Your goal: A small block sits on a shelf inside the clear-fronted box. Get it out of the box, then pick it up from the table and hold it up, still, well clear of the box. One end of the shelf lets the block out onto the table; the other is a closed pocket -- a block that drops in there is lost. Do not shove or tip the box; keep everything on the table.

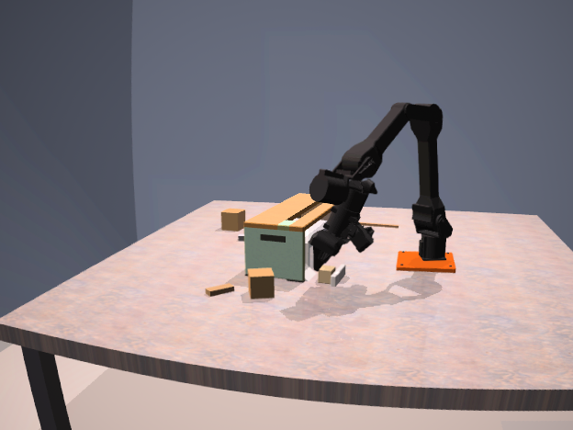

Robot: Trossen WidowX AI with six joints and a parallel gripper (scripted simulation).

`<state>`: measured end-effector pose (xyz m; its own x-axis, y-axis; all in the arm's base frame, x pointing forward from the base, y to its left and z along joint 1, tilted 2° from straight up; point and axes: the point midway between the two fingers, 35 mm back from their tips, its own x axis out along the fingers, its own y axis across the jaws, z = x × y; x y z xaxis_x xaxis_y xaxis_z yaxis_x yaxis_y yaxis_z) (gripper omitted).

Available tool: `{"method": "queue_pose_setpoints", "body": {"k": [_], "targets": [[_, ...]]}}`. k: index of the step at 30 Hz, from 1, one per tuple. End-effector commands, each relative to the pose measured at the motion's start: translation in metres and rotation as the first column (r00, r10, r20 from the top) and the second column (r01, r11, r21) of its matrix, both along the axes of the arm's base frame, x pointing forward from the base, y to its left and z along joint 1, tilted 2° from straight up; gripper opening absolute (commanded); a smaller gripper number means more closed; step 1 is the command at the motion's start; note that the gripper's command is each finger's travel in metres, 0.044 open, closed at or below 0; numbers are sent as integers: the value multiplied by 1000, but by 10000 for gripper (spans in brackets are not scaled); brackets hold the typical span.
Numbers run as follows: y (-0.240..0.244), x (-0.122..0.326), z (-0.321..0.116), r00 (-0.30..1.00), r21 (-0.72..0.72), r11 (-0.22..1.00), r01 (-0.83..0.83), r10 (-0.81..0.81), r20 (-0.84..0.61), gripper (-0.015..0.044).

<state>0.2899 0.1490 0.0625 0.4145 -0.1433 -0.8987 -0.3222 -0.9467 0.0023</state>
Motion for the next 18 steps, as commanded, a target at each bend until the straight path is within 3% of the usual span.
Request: {"method": "queue_pose_setpoints", "body": {"k": [1,14,18], "targets": [[0,0,-7,1000,-2,1000,-4,4,-1,285],[0,-1,-25,1000,-2,1000,-4,4,-1,285],[0,-1,-25,1000,-2,1000,-4,4,-1,180]]}}
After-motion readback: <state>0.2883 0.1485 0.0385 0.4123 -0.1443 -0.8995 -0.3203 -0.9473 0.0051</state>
